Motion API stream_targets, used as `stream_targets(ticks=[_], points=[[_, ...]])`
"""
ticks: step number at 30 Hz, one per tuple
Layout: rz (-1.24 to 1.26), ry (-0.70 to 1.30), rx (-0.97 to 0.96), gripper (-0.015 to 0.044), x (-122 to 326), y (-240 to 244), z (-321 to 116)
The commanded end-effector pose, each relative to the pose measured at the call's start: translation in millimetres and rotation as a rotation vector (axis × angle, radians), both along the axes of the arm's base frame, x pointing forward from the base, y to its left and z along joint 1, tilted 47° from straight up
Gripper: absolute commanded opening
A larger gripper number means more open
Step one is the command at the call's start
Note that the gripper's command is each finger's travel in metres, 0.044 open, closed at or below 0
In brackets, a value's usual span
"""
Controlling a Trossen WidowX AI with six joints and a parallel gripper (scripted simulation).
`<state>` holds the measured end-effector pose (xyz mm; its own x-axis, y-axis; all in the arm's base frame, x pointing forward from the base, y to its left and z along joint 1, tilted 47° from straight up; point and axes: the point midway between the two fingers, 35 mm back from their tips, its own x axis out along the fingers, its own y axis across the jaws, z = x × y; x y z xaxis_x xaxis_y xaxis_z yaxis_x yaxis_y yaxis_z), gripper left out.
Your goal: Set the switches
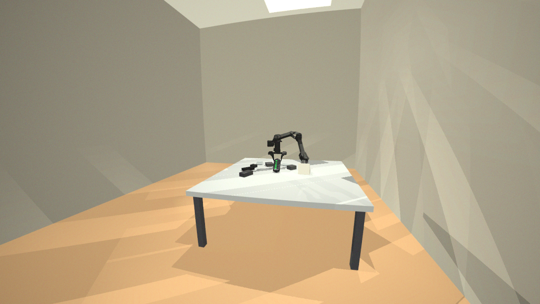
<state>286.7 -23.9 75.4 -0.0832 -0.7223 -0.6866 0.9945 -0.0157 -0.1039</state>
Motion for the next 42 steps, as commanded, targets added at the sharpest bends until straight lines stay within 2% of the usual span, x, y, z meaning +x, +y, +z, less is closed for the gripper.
stream_targets(ticks=[1,42], points=[[0.005,0.003,0.001,0.0338,-1,-3,1],[0.005,0.002,0.000,0.0338,-1,-32,-3]])
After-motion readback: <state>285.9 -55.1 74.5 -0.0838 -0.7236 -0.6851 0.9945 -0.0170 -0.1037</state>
